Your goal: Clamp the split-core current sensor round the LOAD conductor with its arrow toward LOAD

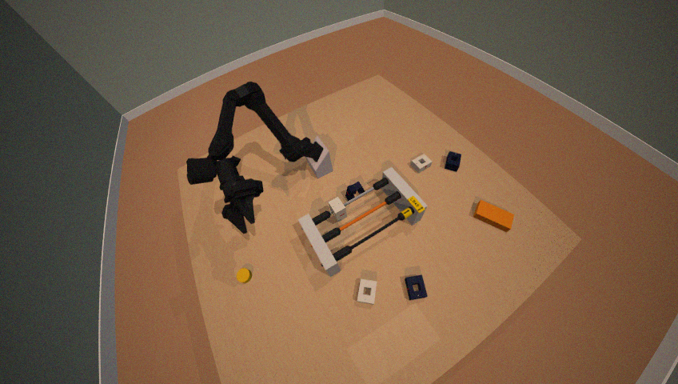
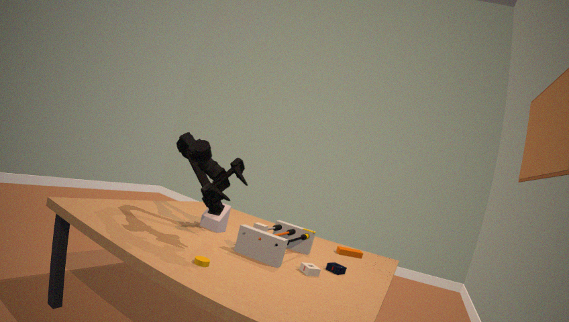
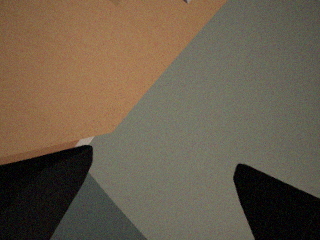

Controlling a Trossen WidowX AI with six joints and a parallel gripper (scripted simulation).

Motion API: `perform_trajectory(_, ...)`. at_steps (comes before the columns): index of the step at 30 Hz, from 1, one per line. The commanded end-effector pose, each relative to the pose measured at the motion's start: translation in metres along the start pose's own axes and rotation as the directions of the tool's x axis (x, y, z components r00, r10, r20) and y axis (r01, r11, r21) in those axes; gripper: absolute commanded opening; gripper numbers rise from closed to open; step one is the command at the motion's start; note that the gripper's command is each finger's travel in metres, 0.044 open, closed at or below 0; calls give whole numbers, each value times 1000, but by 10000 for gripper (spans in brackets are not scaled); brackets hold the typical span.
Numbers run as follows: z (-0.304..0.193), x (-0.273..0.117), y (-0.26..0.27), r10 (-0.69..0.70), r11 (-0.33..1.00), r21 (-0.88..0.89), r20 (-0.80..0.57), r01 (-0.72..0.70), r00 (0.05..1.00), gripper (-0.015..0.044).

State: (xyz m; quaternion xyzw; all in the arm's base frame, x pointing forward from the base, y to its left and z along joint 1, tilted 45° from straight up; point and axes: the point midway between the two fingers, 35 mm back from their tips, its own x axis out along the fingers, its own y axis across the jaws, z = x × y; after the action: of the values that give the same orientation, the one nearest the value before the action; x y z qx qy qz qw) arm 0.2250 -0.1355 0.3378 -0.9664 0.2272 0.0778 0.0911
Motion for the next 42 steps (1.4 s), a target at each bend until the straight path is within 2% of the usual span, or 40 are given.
perform_trajectory(1, 0, 0, -1, -2, 1000, 15, -1, 2, 1000, 426)
perform_trajectory(5, 2, 9, -15, -52, 947, 316, -18, 55, 998, 440)
perform_trajectory(9, 4, 18, -33, -112, 761, 639, -39, 111, 993, 440)
perform_trajectory(14, 8, 27, -58, -189, 378, 916, -66, 134, 980, 440)
perform_trajectory(18, 12, 31, -79, -249, 7, 996, -86, 91, 965, 440)
perform_trajectory(21, 16, 32, -96, -294, -239, 971, -102, 30, 950, 440)
perform_trajectory(30, 24, 32, -126, -375, -658, 734, -129, -166, 918, 440)
perform_trajectory(36, 30, 29, -146, -429, -826, 464, -146, -321, 892, 440)
perform_trajectory(40, 33, 26, -156, -455, -877, 250, -156, -411, 877, 440)
perform_trajectory(42, 33, 26, -158, -460, -880, 212, -157, -425, 874, 440)
